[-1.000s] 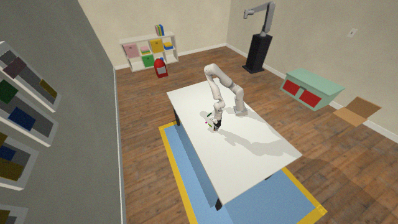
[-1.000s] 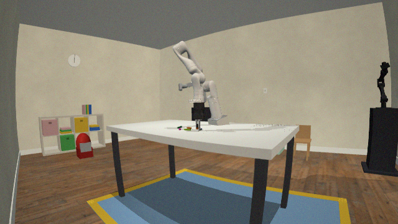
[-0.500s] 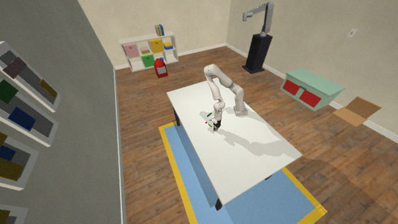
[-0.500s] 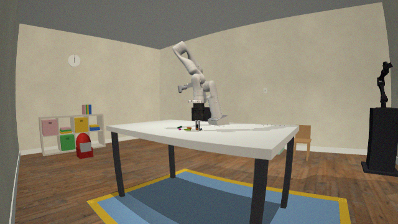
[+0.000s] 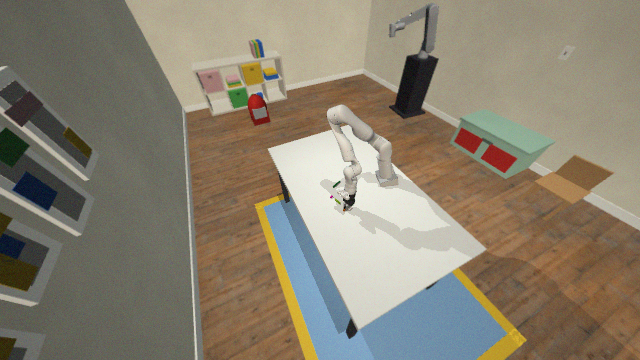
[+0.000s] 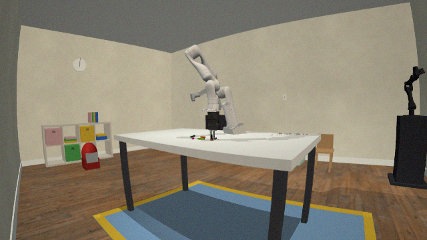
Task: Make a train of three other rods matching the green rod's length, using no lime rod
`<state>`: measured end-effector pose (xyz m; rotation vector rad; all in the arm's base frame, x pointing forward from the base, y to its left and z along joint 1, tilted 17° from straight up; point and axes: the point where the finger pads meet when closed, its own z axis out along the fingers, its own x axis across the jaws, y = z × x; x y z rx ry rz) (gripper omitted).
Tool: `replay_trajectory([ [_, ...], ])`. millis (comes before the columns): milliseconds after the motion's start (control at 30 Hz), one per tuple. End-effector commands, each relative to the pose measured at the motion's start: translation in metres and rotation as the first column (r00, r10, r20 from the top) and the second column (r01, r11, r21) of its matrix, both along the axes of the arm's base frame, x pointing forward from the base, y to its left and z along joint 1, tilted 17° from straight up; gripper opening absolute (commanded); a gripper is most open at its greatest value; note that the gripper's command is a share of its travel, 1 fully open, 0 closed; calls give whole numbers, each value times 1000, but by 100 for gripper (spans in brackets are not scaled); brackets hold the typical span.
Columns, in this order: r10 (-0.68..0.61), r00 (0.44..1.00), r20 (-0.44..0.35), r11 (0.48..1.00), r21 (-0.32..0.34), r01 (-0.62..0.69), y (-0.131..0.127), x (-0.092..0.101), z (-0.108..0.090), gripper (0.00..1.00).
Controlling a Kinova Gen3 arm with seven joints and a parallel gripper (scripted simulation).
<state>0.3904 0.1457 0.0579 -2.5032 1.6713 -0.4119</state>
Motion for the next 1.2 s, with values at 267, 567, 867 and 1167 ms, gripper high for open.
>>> replay_trajectory([
  [267,1,1000,0,1000,0,-1,0,0,0,24],
  [567,1,1000,0,1000,0,-1,0,0,0,24],
  [867,1,1000,0,1000,0,-1,0,0,0,24],
  [1167,1,1000,0,1000,0,-1,0,0,0,36],
])
